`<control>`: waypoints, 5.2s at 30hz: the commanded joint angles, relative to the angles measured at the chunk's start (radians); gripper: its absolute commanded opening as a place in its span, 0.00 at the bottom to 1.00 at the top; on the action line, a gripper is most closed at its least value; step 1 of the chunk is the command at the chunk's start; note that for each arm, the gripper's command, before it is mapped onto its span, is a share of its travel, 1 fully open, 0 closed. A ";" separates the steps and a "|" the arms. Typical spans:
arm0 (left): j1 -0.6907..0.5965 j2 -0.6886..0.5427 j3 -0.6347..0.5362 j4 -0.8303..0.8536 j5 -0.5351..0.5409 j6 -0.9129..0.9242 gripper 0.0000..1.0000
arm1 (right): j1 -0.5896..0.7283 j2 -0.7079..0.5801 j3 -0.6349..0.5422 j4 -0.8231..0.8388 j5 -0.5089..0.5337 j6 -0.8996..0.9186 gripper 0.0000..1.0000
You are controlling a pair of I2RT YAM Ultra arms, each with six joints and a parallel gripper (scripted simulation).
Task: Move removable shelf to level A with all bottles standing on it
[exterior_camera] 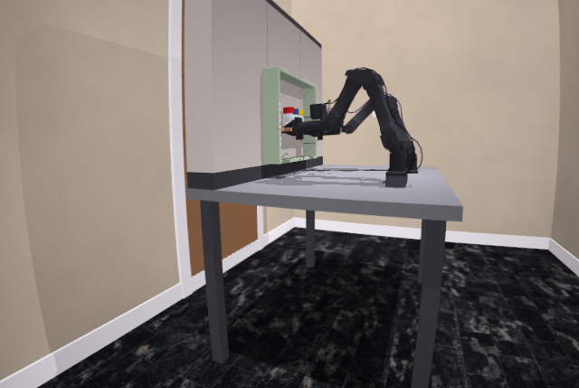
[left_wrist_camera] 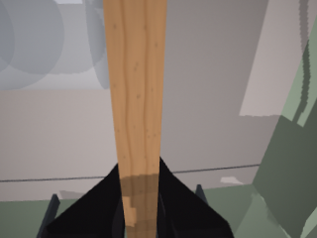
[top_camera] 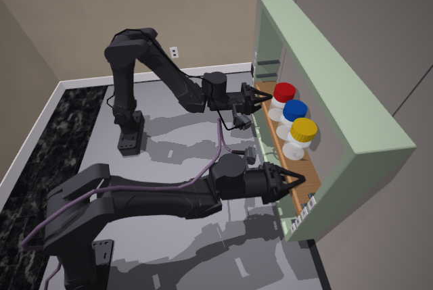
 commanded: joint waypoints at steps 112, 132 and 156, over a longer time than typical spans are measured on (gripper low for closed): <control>-0.018 -0.239 -0.035 -0.148 -0.019 0.008 0.00 | 0.020 -0.203 -0.016 -0.143 0.024 0.000 0.00; -0.037 -0.319 -0.120 -0.143 -0.038 0.008 0.00 | 0.041 -0.283 -0.103 -0.136 0.044 0.000 0.00; -0.062 -0.397 -0.225 -0.116 -0.063 0.008 0.00 | 0.067 -0.363 -0.210 -0.109 0.070 0.000 0.00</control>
